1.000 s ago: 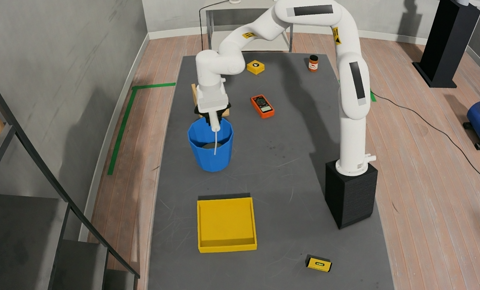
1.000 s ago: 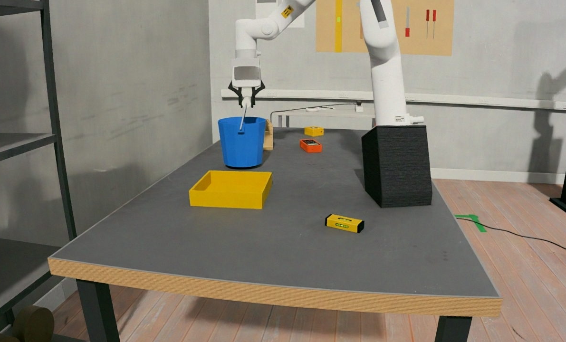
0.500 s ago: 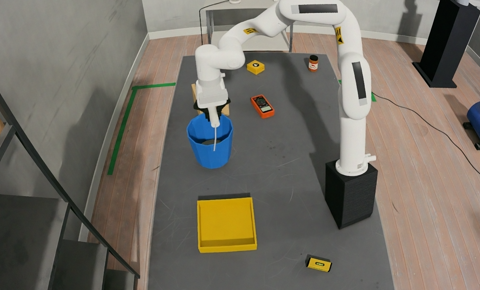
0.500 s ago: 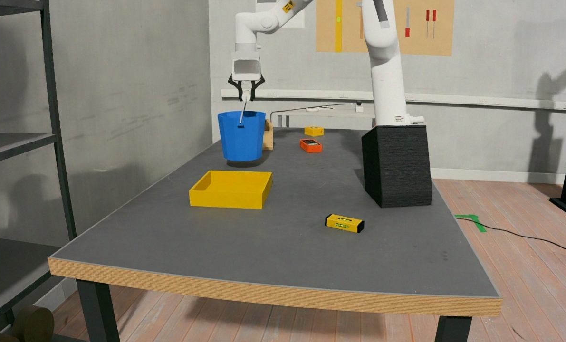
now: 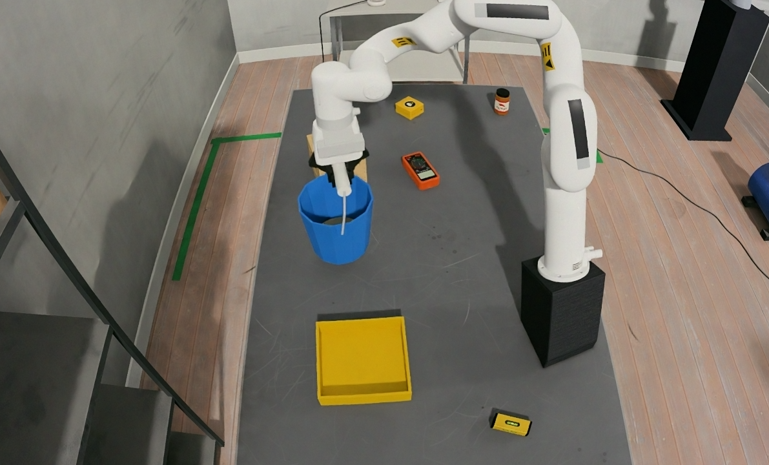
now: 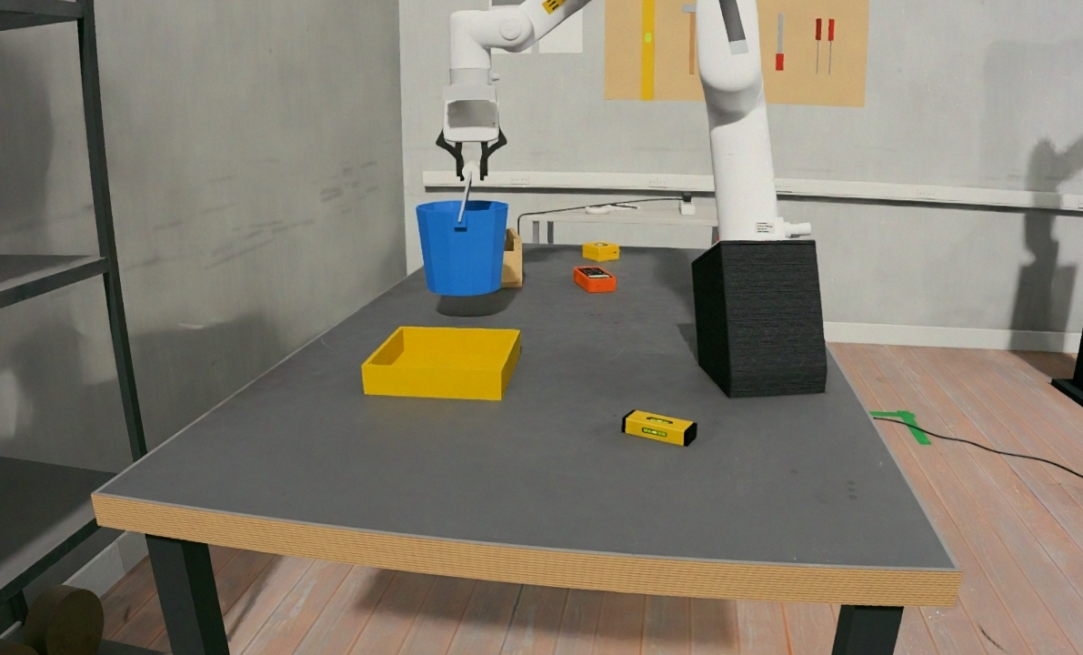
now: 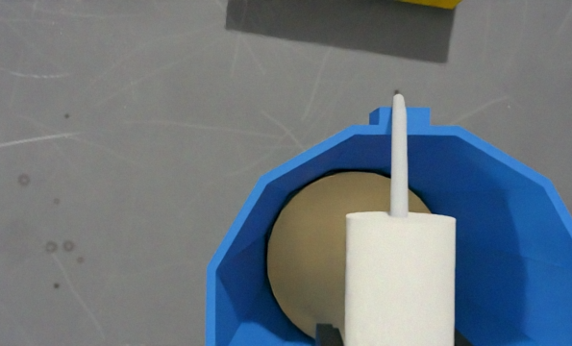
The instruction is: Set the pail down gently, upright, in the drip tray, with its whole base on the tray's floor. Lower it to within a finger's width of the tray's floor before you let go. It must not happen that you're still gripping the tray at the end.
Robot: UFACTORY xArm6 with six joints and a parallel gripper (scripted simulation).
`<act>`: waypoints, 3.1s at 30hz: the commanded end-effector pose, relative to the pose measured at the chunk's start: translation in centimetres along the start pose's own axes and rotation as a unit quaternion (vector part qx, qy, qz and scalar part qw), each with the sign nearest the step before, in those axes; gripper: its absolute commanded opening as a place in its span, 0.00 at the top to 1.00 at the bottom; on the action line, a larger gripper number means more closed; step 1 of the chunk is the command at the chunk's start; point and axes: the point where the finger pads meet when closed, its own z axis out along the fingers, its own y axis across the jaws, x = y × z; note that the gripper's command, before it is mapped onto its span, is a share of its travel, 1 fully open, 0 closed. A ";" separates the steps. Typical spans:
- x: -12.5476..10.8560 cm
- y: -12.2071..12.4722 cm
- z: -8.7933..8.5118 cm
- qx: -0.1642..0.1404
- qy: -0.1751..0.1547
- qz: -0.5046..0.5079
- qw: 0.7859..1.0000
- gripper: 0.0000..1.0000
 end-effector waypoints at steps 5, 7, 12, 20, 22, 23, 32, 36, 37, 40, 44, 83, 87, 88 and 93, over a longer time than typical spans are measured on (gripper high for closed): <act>-0.1 0.1 -1.4 -0.002 -0.001 0.000 1.000 1.00; -0.1 0.1 -1.7 -0.002 -0.001 0.000 1.000 1.00; -0.1 0.1 -2.3 -0.002 -0.001 0.000 1.000 1.00; -0.1 0.1 -2.8 -0.002 -0.001 0.000 1.000 1.00; -0.1 0.1 -2.9 -0.002 -0.001 0.000 1.000 1.00; -0.1 0.1 -3.0 -0.002 -0.001 0.000 1.000 1.00; -0.1 0.1 -3.2 -0.002 -0.001 0.000 1.000 1.00; -0.1 0.1 -3.2 -0.002 -0.001 0.000 1.000 1.00; -0.1 0.1 -3.2 -0.002 -0.001 0.000 1.000 1.00; -0.1 0.1 -3.2 -0.002 -0.001 0.000 1.000 1.00; -0.1 0.1 -3.2 -0.002 -0.001 0.000 1.000 1.00; -0.1 0.1 -3.2 -0.002 -0.001 0.000 1.000 1.00; -0.1 0.1 -3.2 -0.002 -0.001 0.000 1.000 1.00; -0.1 0.1 -3.2 -0.002 -0.001 0.000 1.000 1.00; -0.1 0.1 -3.2 -0.002 -0.001 0.000 1.000 1.00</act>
